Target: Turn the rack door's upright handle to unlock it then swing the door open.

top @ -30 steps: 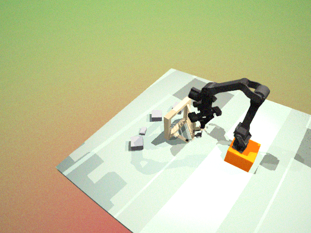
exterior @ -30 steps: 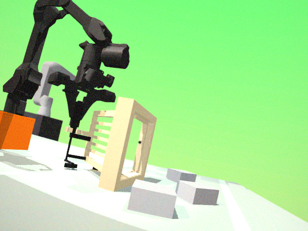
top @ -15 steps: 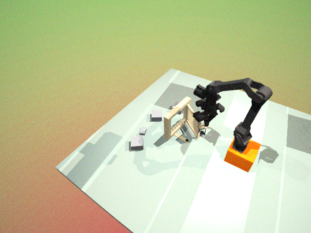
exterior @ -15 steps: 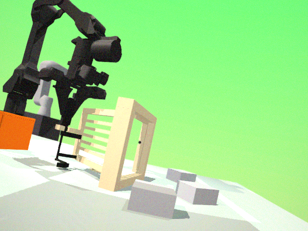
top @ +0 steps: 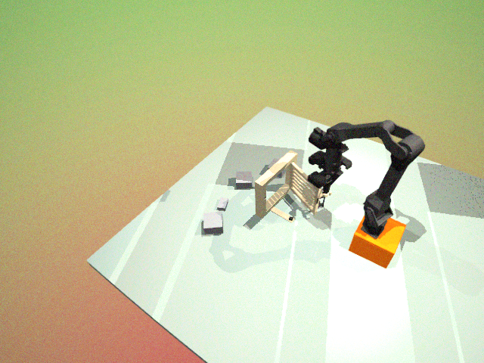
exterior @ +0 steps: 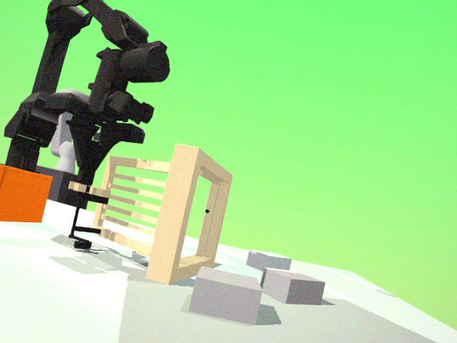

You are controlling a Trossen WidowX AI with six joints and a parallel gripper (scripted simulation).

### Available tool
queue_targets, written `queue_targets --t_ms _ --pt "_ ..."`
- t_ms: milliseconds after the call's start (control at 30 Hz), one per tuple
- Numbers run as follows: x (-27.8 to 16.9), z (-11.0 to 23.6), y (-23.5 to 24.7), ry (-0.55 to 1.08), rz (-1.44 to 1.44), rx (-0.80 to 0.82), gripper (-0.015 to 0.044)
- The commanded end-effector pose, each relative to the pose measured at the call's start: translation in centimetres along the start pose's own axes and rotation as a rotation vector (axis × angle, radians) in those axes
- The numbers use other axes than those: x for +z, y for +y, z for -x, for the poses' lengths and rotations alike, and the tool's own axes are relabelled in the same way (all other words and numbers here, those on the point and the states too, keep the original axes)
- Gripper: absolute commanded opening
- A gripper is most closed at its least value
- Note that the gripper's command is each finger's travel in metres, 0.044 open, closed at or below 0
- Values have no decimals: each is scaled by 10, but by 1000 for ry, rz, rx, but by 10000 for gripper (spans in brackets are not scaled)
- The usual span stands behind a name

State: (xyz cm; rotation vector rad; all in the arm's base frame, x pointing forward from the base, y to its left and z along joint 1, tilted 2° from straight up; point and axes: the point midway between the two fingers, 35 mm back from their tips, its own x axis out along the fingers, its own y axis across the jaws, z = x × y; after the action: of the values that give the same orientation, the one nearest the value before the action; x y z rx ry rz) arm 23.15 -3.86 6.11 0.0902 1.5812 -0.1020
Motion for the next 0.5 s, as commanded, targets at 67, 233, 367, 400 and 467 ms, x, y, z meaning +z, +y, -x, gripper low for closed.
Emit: queue_targets --t_ms 67,233,367,400,467 --pt "3 0 -12 -4 97 -2 16" --pt "6 0 -23 -4 163 -4 16" --pt "8 0 -30 -4 214 -5 16" --pt "9 0 -32 -4 226 -5 16" --pt "10 0 -36 -4 252 -5 16"
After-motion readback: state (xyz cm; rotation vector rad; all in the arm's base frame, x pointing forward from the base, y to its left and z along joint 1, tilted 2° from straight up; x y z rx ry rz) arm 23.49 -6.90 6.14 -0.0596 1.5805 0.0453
